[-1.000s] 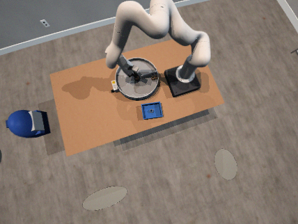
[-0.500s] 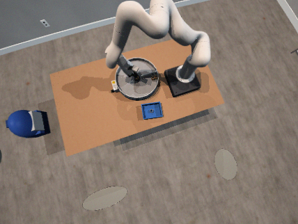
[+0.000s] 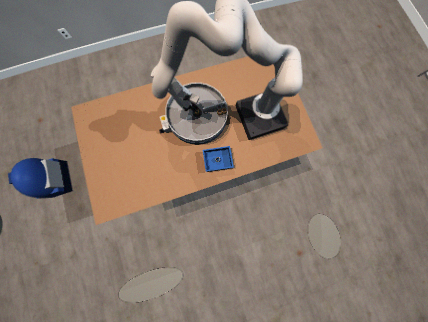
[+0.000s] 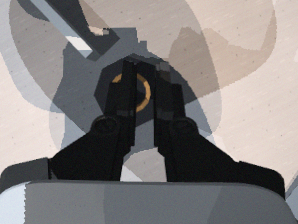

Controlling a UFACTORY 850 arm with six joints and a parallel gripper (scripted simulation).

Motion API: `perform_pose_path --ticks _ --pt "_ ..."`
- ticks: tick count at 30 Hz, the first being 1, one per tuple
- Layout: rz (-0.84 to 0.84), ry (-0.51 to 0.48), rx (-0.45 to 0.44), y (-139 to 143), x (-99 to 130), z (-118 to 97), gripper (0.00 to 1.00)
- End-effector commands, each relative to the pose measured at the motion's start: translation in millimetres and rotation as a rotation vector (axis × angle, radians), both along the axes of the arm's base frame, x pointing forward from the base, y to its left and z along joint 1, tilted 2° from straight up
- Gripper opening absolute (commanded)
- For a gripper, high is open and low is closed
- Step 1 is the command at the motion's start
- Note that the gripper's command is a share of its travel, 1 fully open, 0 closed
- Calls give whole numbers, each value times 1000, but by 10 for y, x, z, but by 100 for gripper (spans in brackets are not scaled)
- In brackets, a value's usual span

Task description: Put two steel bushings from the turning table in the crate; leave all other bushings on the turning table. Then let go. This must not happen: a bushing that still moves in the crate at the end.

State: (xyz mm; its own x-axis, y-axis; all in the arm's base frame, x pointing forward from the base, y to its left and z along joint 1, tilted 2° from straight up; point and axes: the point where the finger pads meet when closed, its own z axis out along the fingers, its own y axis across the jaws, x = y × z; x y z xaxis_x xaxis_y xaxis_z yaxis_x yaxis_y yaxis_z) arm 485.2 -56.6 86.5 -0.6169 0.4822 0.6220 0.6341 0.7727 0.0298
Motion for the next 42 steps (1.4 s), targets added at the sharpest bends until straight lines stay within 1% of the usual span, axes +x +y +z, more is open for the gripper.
perform_pose_path --ticks 1,5,6,12,17,23,25,28,40,42 --pt "0 -2 0 -2 8 7 11" --pt "0 -2 0 -2 8 7 11" --pt "0 -2 0 -2 7 7 40" --pt "14 -10 -1 2 -7 6 40" --pt "92 -53 -3 21 -90 1 40" --pt "294 -171 -11 77 -325 -14 40" --pt "294 -171 -11 77 -325 -14 40" --pt "425 -247 -17 114 -480 -24 40" --pt "809 -471 -33 224 -934 -52 40" --pt "809 -471 -33 224 -934 -52 40"
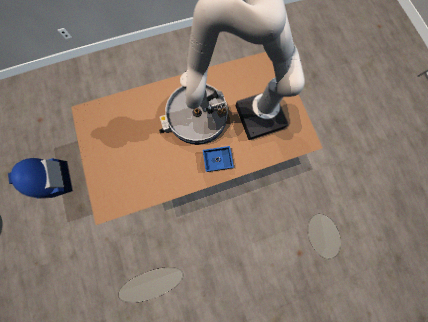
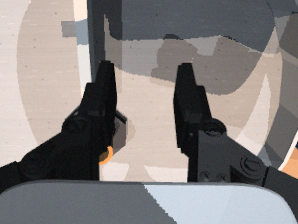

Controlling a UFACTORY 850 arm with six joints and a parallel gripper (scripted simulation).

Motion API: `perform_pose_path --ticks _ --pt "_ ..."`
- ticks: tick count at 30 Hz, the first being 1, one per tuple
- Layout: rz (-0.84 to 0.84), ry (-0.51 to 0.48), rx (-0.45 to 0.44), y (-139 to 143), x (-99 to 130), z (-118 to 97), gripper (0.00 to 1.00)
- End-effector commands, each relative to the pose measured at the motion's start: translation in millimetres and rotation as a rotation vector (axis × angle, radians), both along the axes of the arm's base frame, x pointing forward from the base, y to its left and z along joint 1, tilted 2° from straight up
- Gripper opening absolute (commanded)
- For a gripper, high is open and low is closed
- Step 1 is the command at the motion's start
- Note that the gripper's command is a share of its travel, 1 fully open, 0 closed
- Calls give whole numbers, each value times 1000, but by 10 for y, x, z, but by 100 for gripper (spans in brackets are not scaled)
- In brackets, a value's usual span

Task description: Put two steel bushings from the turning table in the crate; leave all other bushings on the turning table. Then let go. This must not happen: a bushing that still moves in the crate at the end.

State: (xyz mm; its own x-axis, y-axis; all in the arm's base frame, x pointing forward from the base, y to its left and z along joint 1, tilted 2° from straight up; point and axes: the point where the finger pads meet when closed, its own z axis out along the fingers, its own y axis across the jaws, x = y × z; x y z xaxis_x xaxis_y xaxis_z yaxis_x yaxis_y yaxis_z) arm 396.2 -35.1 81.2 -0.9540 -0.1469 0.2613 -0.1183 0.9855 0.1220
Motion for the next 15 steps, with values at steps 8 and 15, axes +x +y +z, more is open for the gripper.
perform_pose_path --ticks 8,15 --pt "327 -210 -7 89 -377 -19 40" --pt "500 -310 -15 137 -582 -31 40"
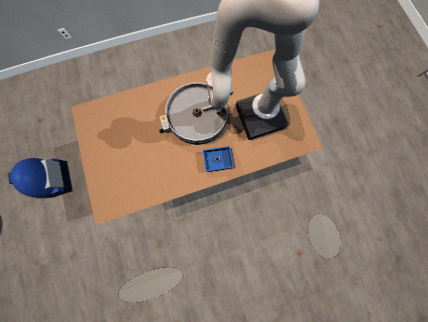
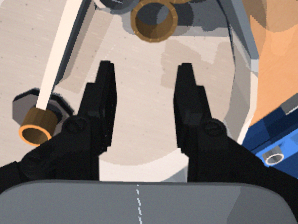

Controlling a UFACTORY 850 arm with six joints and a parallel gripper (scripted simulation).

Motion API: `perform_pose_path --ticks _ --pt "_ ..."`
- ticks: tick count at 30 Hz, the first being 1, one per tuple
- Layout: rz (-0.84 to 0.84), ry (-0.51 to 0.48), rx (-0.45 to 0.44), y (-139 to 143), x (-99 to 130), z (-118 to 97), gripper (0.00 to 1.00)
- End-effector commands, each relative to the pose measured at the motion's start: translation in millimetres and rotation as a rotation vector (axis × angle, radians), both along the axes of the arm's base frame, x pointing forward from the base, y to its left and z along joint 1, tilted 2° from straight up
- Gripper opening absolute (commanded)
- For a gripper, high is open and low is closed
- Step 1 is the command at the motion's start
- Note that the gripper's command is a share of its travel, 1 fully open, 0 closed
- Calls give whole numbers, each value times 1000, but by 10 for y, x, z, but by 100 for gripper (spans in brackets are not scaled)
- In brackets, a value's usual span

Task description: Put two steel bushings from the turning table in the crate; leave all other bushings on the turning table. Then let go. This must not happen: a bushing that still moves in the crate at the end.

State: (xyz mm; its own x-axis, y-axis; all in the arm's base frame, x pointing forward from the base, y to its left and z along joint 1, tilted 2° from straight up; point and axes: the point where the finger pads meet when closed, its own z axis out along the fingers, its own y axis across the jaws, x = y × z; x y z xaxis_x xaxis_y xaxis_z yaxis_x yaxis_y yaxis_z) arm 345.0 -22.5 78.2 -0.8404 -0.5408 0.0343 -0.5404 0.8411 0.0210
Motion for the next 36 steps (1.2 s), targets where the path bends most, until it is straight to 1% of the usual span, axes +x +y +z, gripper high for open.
perform_pose_path --ticks 1,8,36 --pt "69 -54 5 12 -70 -1 40" --pt "113 -80 1 23 -123 -3 40" --pt "115 -82 7 14 -130 -3 40"
